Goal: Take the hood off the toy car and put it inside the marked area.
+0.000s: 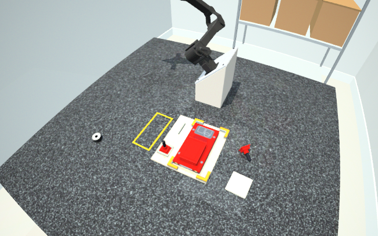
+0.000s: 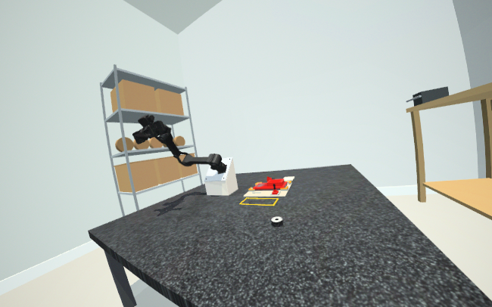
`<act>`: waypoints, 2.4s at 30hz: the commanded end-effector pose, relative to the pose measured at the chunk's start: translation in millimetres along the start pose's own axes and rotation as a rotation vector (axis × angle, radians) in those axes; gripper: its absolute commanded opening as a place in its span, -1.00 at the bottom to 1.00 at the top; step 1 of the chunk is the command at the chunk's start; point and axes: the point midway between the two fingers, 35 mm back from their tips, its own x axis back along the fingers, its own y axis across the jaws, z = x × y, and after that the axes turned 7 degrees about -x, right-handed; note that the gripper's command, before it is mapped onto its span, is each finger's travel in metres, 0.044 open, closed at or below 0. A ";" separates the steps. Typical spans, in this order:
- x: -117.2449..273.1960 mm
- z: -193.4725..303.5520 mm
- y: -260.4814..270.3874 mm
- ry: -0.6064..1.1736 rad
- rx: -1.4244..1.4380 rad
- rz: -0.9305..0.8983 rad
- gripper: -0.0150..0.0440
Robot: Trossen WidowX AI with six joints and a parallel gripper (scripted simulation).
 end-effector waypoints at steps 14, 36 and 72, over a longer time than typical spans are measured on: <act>-52.4 14.2 142.2 0.121 0.036 -0.295 0.75; -18.6 156.7 406.4 0.615 0.227 -0.711 1.00; 258.2 512.1 462.3 1.280 1.187 -0.606 1.00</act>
